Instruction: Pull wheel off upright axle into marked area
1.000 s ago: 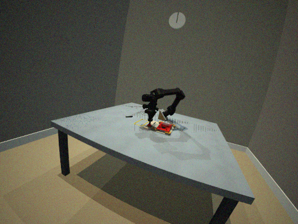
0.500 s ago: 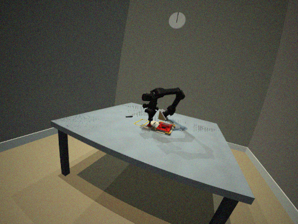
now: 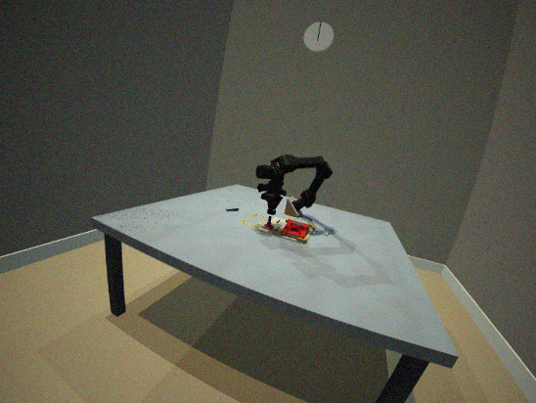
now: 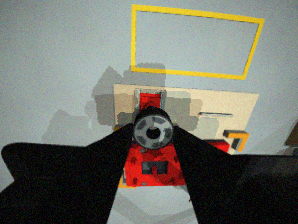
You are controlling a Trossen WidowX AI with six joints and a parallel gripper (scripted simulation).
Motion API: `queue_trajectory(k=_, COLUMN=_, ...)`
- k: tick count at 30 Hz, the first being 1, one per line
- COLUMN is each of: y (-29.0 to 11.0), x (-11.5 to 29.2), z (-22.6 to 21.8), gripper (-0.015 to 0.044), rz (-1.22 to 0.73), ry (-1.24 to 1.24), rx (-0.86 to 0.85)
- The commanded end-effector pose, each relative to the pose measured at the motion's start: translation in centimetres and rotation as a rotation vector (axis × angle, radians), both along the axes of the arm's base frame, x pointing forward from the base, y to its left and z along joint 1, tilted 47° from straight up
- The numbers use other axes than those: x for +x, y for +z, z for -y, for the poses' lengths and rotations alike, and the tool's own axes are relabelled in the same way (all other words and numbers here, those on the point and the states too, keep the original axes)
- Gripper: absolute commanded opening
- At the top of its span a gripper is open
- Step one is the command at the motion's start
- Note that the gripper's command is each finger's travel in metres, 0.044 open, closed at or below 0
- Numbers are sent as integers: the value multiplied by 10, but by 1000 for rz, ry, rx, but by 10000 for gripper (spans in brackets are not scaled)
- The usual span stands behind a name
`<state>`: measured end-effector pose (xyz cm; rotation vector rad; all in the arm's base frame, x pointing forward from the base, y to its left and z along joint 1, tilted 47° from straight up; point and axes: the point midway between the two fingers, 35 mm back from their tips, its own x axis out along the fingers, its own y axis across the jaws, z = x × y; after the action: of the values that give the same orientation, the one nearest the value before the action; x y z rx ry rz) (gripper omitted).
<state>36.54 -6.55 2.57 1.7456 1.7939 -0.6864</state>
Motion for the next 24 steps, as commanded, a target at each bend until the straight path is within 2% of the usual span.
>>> queue_trajectory(k=1, y=11, x=1, z=13, gripper=0, rz=9, ry=-3, rx=-6)
queue_trajectory(k=6, y=18, x=0, z=18, gripper=0, rz=9, ry=-3, rx=-6)
queue_trajectory(k=8, y=10, x=-2, z=15, gripper=0, rz=3, ry=-5, rx=-2)
queue_trajectory(k=24, y=-39, x=-43, z=73, gripper=0, rz=7, ry=-4, rx=-13)
